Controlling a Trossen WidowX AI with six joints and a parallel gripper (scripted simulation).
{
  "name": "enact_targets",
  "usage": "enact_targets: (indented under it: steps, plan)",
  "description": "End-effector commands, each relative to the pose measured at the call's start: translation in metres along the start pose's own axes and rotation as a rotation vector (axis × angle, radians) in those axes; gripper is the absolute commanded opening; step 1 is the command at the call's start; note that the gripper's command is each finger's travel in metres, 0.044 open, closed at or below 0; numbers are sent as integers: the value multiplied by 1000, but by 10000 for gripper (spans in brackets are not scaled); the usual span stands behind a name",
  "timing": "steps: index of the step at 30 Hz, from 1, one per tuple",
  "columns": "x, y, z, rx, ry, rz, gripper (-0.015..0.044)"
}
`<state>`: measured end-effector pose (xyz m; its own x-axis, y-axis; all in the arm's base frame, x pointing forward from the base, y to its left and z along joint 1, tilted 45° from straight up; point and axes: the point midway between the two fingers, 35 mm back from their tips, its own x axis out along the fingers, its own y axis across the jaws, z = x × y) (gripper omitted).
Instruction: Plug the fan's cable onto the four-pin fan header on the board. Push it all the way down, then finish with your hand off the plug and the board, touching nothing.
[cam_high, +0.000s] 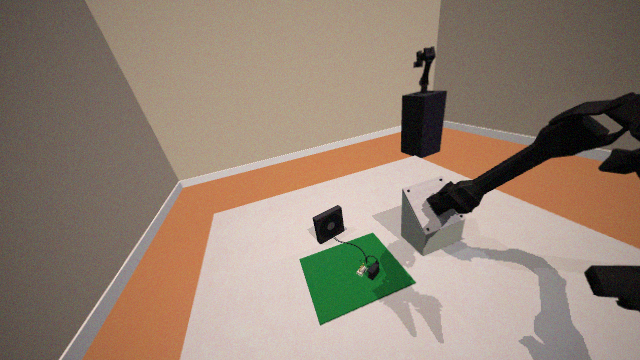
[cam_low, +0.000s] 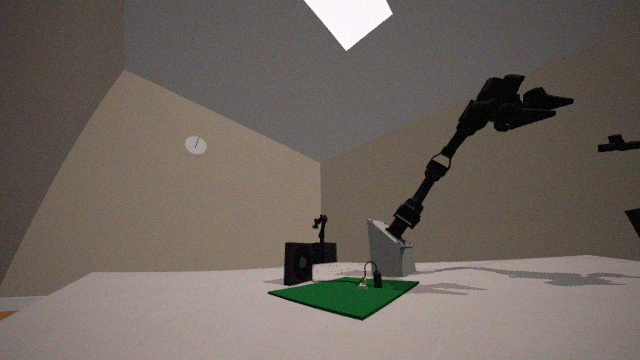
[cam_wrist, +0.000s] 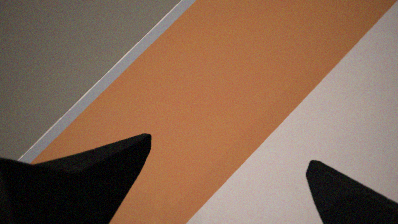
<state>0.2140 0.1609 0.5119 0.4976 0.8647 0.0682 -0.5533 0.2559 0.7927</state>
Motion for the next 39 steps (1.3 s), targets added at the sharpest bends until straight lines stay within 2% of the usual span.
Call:
enact_targets:
  steps: [1, 6, 11, 22, 31, 39]
  plan:
    - [11, -63, 7, 215, 0, -128, 440]
    - [10, -152, 11, 553, -38, -299, 440]
    - [-6, -241, 1, 949, -108, -458, 440]
    - [-87, -398, -70, 1944, -403, -719, 440]
    - [-160, -455, -172, 2875, -775, -778, 440]
    - [-161, -456, -174, 2897, -784, -777, 440]
